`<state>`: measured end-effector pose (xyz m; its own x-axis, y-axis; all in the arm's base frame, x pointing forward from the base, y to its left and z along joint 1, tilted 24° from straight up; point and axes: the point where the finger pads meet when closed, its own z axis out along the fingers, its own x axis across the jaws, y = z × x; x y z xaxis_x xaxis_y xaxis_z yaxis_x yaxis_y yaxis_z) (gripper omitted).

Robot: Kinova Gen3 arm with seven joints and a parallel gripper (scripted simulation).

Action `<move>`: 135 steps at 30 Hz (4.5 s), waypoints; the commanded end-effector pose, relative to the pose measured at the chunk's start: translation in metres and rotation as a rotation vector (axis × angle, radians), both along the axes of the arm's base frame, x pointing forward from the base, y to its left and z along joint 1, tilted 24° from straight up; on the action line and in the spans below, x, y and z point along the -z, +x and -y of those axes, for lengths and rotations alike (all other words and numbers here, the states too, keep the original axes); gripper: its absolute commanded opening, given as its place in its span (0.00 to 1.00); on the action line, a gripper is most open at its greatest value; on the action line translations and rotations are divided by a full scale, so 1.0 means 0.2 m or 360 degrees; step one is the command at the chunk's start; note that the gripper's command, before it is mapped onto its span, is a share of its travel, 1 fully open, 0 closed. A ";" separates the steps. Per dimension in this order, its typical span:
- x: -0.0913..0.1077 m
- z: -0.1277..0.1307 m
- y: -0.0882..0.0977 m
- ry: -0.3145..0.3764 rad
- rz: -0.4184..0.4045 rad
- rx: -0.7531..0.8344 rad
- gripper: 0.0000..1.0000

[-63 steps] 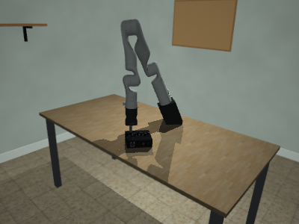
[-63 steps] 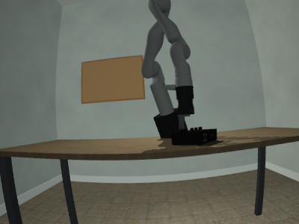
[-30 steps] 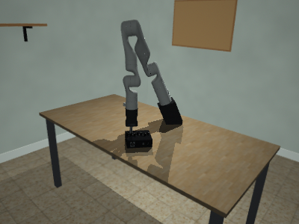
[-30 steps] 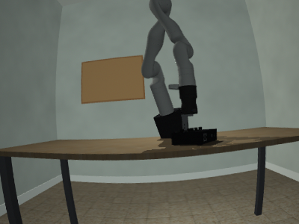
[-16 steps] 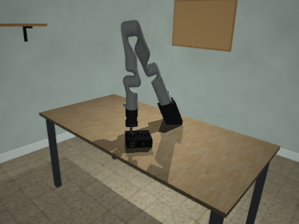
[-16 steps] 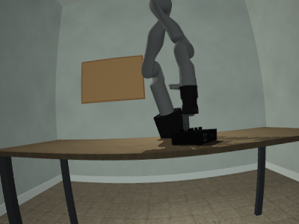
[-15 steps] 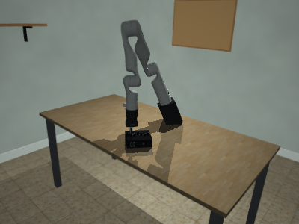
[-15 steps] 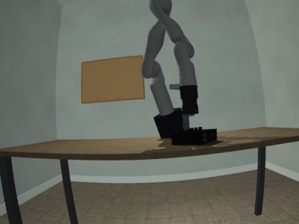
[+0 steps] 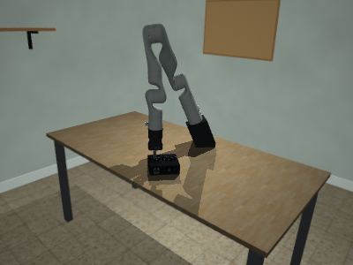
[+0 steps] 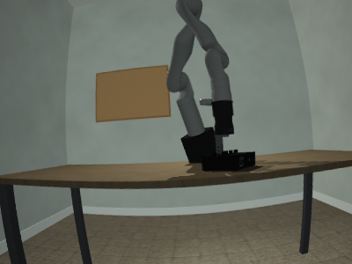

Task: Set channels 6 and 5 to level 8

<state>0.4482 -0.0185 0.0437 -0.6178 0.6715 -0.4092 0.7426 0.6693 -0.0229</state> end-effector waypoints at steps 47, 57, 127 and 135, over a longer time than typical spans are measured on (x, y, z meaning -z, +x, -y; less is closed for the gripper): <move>-0.07 -0.01 -0.05 0.0005 -0.0002 0.0023 0.00; -0.18 -0.04 -0.08 0.0005 -0.0002 0.0023 0.00; -0.03 -0.16 -0.23 0.0440 0.0537 0.2000 0.00; -0.02 -0.19 -0.20 0.0567 0.0746 0.2563 0.00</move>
<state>0.4087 0.0135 0.0515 0.7789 0.6223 -0.0781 0.6086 -0.7199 0.3337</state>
